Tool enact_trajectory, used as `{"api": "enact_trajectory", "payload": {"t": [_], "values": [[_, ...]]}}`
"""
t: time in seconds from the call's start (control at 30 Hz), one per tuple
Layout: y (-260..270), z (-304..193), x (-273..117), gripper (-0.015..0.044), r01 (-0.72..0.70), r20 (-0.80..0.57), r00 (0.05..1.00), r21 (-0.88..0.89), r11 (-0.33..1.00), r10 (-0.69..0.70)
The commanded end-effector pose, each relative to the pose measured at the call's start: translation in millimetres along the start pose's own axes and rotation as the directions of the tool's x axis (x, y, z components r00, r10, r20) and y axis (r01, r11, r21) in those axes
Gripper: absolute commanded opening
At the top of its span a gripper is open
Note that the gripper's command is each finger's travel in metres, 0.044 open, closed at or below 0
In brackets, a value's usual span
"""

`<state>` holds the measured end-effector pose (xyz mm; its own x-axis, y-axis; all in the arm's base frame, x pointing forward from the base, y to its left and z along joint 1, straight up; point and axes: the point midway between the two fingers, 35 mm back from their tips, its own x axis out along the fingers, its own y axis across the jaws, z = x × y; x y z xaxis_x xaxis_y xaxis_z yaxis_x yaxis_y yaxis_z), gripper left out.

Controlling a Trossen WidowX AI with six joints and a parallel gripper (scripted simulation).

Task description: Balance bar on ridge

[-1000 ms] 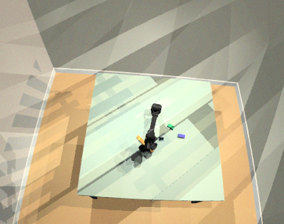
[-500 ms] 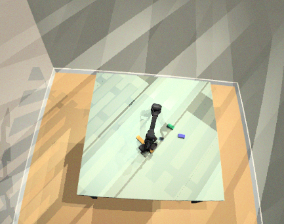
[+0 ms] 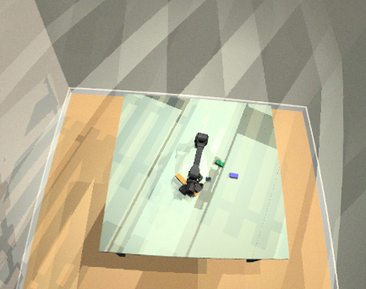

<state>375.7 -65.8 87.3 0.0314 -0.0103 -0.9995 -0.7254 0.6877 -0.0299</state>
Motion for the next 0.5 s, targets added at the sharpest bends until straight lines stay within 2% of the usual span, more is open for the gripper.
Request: {"api": "enact_trajectory", "payload": {"t": [0.0,0.47], "values": [[-1.1,1.1,-11.0,0.0000,0.003,0.005,1.000,0.002,1.000,-0.003],[1.0,-0.2,-47.4,0.0000,0.001,0.005,1.000,0.003,1.000,-0.001]]}}
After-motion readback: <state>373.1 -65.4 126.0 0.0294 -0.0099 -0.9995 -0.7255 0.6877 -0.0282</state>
